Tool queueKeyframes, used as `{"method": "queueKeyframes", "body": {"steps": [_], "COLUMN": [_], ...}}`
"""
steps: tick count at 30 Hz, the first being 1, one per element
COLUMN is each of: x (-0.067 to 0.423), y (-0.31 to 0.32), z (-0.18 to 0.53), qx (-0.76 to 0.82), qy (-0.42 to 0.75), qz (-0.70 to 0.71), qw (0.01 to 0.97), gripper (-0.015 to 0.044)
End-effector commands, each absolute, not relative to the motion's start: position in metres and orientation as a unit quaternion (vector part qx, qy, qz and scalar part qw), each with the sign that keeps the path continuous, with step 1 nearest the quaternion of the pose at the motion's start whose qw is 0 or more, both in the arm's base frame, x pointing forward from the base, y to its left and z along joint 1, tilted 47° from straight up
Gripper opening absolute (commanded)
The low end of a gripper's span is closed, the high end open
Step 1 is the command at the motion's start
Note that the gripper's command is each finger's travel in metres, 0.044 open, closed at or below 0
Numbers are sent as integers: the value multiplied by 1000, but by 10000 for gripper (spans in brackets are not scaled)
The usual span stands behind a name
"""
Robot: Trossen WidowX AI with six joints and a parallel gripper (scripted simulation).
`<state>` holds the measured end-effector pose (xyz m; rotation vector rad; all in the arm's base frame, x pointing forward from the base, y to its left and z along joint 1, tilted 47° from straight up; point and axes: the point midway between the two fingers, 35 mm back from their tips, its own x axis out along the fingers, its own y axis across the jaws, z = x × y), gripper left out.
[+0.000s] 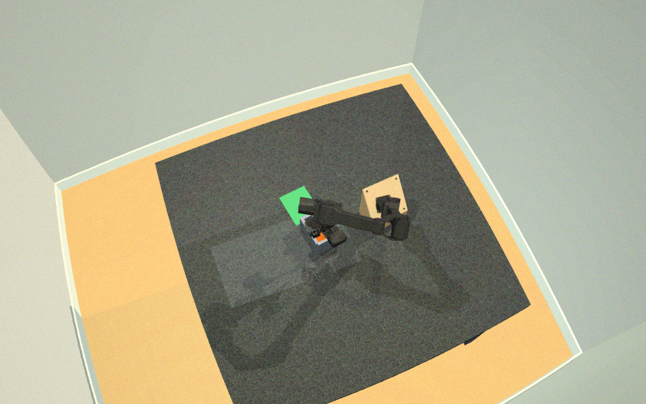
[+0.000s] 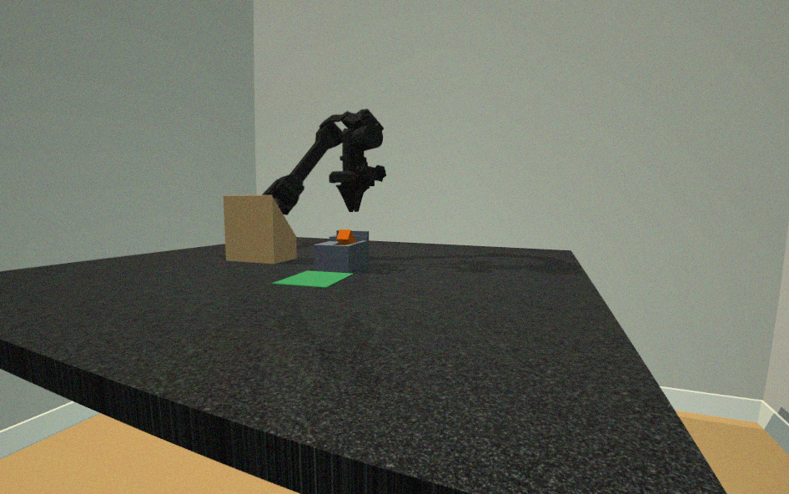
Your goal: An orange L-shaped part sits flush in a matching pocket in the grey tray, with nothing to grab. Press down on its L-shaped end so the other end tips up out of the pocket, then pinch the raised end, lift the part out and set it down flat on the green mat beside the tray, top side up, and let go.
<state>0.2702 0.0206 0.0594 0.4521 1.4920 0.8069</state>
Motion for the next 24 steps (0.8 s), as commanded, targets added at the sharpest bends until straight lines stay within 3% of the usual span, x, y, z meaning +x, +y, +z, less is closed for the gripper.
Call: {"method": "queueKeyframes", "body": {"steps": [1,15,19,24], "x": [271,271,274,283], "y": [20,20,15,-1], "z": [59,59,55,40], "qx": [201,201,253,394], "qy": [654,654,682,734], "qz": [351,351,295,120], "qw": [639,639,620,540], "gripper": [180,180,280,280]}}
